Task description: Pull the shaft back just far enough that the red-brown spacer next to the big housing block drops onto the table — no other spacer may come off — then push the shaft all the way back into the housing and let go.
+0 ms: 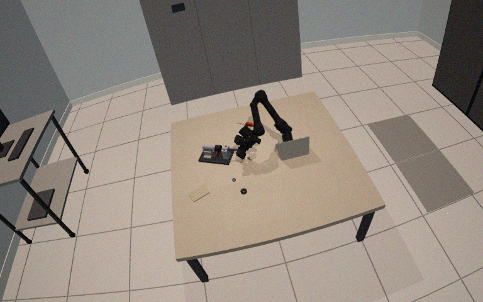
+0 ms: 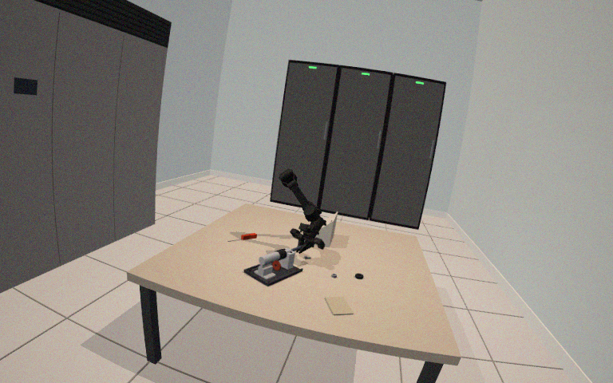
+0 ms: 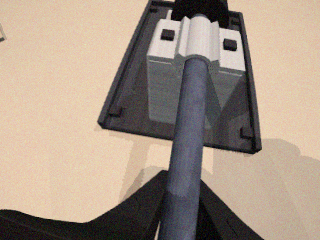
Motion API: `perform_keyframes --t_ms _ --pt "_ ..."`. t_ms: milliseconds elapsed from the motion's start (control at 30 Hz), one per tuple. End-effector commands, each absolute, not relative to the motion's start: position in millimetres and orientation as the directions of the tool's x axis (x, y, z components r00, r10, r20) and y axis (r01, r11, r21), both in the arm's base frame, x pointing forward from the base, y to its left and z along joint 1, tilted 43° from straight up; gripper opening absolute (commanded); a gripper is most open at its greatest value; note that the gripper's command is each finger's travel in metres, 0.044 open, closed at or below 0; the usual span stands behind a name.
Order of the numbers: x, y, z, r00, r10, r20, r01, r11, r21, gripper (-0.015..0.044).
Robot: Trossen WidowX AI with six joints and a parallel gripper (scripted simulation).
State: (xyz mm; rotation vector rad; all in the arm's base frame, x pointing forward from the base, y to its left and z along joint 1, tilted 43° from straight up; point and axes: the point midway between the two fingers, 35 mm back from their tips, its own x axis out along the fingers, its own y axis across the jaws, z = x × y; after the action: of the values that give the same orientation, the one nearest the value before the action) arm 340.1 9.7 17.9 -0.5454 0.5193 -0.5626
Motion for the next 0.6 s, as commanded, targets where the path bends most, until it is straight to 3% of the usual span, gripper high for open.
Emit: perform_keyframes --t_ms 0,567 --pt "342.6 9.7 19.1 0.729 -0.614 -0.302 0.351 0.715 -0.605 0.0000" --pt "347.5 8.7 20.8 0.729 -0.614 -0.302 0.351 0.715 -0.605 0.0000"
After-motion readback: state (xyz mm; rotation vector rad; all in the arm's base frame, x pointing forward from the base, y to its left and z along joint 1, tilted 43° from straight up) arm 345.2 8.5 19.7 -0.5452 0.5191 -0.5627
